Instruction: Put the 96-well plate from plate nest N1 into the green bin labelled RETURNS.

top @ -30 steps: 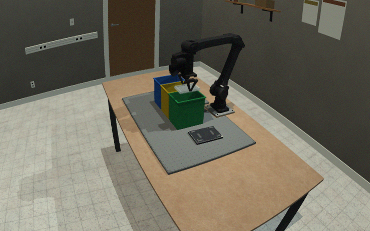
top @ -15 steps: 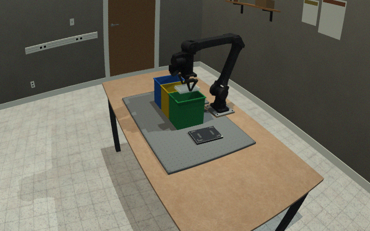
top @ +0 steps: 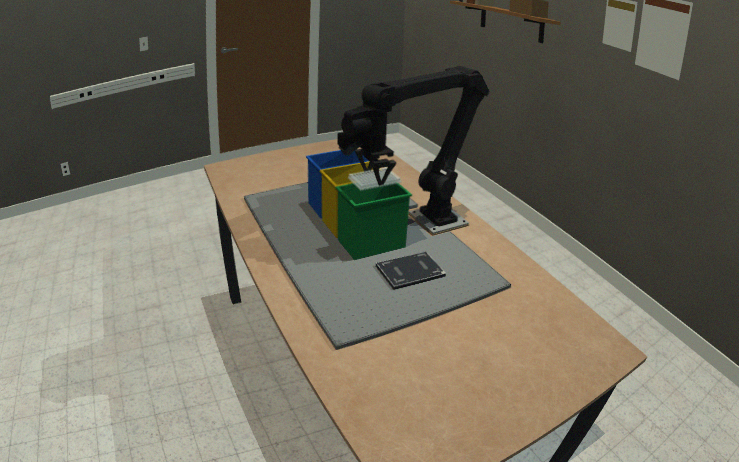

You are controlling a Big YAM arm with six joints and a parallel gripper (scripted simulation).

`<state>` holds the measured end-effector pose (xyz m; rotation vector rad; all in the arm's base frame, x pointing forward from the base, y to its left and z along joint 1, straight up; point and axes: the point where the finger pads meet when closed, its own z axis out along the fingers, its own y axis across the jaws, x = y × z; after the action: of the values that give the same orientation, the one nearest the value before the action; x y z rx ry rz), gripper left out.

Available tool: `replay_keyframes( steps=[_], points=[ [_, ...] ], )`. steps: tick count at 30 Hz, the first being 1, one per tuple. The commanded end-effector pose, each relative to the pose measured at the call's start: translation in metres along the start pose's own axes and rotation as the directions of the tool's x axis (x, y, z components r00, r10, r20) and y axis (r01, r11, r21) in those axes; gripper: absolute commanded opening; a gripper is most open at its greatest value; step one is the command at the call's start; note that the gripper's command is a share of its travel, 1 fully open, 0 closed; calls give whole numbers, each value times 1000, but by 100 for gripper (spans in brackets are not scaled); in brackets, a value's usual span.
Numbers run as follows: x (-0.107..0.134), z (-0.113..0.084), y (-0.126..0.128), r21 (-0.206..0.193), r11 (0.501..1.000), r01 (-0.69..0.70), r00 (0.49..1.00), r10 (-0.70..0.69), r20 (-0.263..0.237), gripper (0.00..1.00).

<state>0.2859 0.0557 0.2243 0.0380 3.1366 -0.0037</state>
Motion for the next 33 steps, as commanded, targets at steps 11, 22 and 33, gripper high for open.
replay_keyframes(
  steps=[11,22,33],
  points=[
    [-4,25,1,-1,1000,5,1000,-5,2,0],
    [-5,26,1,-1,1000,5,1000,-5,2,0],
    [-5,26,2,-1,1000,5,1000,-5,2,0]
  ],
)
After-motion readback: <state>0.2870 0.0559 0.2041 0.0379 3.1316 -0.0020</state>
